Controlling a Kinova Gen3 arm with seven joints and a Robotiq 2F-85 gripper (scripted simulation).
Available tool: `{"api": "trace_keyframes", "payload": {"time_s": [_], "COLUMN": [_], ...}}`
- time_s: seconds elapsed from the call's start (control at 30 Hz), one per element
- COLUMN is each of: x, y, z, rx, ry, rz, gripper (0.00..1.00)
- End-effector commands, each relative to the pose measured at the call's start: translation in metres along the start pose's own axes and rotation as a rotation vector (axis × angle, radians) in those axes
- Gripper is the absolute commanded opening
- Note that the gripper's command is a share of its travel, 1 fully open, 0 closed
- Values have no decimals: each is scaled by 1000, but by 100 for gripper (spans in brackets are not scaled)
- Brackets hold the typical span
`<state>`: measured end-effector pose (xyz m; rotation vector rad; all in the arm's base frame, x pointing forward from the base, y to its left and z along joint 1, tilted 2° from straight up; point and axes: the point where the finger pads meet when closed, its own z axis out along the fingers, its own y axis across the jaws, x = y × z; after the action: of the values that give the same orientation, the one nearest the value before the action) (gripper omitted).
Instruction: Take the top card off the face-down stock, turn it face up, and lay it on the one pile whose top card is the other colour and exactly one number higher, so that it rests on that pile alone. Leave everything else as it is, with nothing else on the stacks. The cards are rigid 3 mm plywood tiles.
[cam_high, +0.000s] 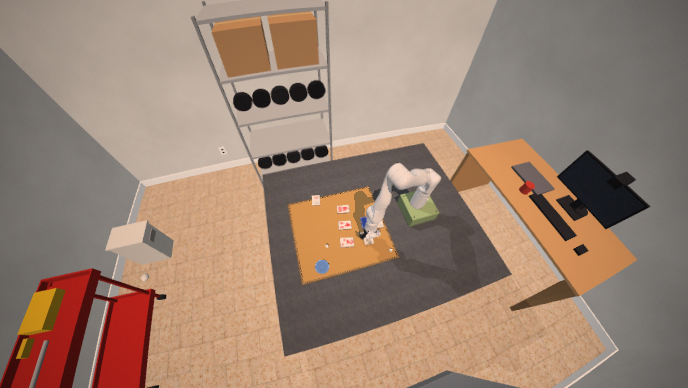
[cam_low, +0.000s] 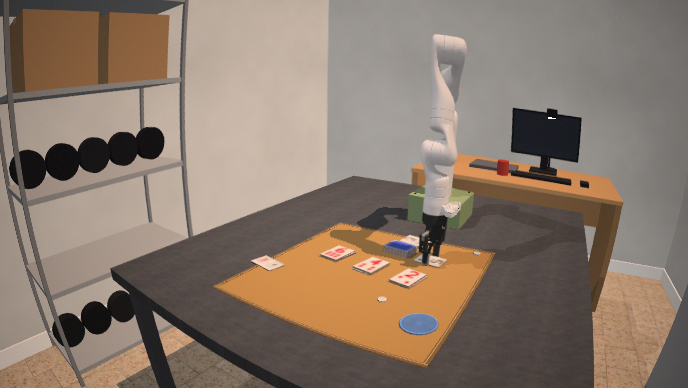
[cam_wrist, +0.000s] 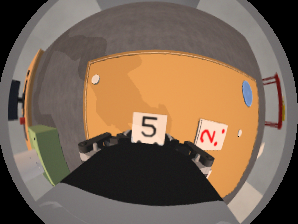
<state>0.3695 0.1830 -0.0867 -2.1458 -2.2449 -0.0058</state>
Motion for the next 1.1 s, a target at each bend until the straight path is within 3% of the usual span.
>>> {"api": "trace_keyframes", "payload": {"time_s": [0.0, 0.37, 0.87, 1.07], "x": [0, 0, 0, 0], "y": [1, 1, 1, 1], "z": [-1, -3, -36, -41], "rx": [-1, -2, -2, -2], "ry": [1, 1, 1, 1], "rz": [0, 0, 0, 0], "gripper": [72, 72, 72, 72]}}
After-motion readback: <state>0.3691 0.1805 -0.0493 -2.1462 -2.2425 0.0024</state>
